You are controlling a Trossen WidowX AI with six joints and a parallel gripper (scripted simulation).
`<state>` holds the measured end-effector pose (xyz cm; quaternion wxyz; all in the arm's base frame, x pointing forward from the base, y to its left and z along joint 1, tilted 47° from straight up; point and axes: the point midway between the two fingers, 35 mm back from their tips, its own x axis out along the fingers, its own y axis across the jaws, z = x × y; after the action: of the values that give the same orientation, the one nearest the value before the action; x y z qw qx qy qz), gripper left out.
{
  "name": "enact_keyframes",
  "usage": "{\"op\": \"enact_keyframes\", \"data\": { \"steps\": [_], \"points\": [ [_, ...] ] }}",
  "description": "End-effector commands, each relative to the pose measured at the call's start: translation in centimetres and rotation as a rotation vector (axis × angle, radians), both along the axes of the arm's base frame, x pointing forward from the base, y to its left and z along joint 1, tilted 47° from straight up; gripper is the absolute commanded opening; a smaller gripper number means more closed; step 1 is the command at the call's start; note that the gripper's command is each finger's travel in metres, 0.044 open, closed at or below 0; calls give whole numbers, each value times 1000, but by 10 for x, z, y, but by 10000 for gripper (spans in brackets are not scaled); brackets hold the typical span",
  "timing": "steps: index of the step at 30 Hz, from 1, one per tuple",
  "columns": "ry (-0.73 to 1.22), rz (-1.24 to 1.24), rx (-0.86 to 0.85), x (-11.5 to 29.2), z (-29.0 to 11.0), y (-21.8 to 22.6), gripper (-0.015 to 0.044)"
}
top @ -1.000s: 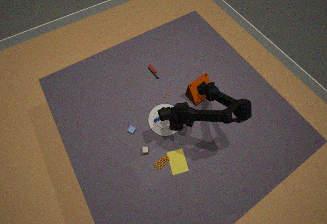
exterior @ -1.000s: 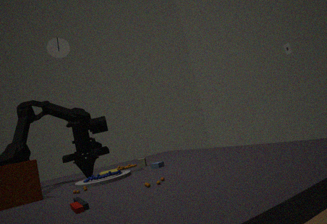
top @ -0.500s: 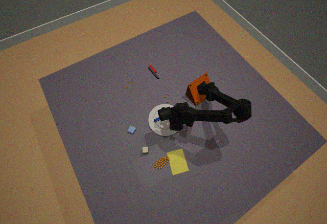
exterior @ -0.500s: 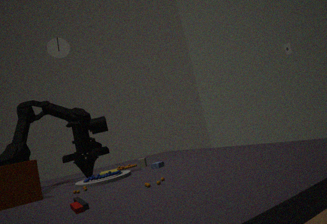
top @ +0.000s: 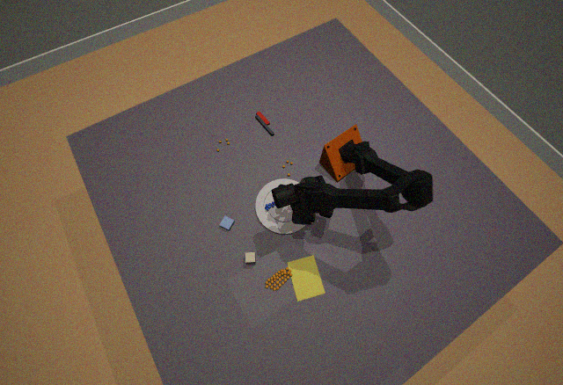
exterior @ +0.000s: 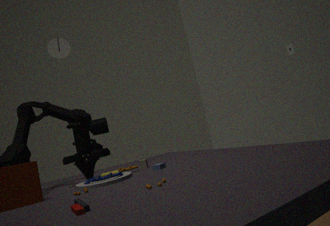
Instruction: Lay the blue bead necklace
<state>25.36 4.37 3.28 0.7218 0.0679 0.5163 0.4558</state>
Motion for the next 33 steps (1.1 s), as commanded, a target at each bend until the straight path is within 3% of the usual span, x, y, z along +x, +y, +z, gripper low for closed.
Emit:
{"op": "enact_keyframes", "data": {
  "steps": [1,4,21,33],
  "points": [
    [16,1,-2,-3,-2,1,0],
    [16,1,-2,-3,-2,1,0],
    [7,-1,2,-1,1,-1,440],
    [16,1,-2,-1,5,-5,440]
  ]
}}
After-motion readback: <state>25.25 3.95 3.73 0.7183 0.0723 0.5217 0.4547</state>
